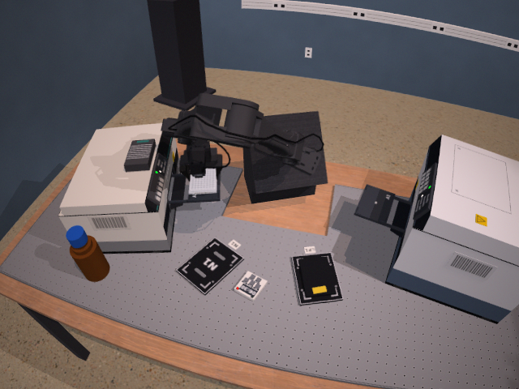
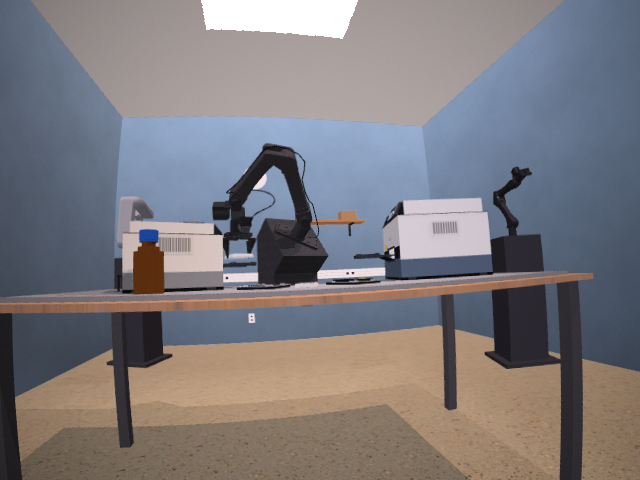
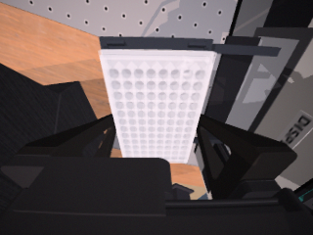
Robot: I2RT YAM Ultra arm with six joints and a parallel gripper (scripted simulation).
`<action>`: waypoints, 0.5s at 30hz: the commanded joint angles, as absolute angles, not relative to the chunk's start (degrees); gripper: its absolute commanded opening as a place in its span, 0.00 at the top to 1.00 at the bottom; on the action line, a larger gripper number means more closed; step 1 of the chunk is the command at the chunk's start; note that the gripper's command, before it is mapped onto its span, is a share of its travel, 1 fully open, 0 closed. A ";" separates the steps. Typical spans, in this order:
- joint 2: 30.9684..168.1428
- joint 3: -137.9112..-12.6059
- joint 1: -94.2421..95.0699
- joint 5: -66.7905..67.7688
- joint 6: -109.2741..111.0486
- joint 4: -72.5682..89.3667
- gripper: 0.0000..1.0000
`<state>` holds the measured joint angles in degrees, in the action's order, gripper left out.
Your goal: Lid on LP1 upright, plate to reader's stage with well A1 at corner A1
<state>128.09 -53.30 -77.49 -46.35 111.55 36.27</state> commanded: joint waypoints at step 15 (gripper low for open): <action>126.15 -54.74 -79.83 -45.86 113.06 38.63 0.14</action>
<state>128.07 -53.39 -78.15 -46.09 112.44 37.80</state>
